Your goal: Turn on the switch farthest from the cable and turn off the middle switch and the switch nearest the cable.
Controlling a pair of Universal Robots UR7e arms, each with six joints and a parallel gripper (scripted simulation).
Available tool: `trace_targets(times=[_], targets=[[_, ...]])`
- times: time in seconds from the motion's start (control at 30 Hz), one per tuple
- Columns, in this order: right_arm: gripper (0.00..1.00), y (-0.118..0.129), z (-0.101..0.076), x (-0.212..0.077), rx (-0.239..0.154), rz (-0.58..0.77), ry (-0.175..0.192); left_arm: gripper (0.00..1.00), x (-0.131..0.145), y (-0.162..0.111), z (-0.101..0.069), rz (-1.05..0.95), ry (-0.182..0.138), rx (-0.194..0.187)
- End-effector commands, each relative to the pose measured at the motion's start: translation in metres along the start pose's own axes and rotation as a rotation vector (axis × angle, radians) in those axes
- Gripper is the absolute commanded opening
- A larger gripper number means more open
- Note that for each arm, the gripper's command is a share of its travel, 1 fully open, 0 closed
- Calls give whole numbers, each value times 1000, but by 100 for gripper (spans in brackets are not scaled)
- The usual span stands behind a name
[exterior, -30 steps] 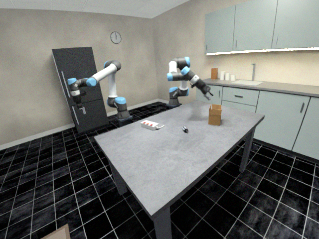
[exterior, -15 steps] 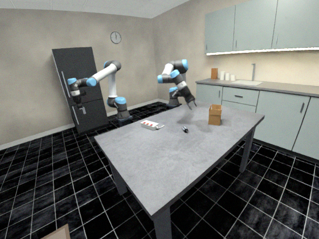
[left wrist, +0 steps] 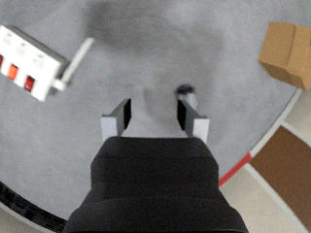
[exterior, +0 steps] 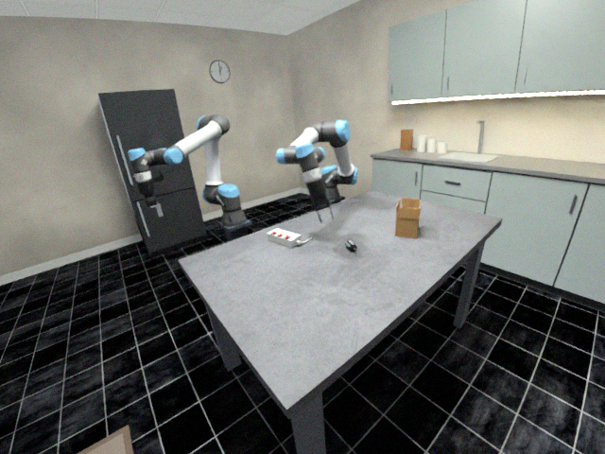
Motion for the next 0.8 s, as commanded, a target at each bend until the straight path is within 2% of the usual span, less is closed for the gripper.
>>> trace_targets(times=[0.0,0.03,0.4,0.47,0.77], targets=[[100,0,-1,0,-3,0,1,100,-43,5,-1,60,-60,37],[100,0,-1,0,-3,0,1,100,-61,4,-2,86,-84,53],[100,0,-1,0,-3,0,1,100,-182,-11,-9,253,-243,166],[100,0,-1,0,-3,0,1,100,-195,-13,-10,271,-260,179],[100,0,-1,0,-3,0,1,100,-207,-16,-11,286,-275,191]])
Point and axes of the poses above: on each arm, the point where the finger pads meet when closed, its own z axis out along the fingers, its own x axis across the jaws, y = z × x, the point moved 7 cm from there along -z, back along the fingers, and after that the axes turned 3 degrees about z, right-handed, at the moved point
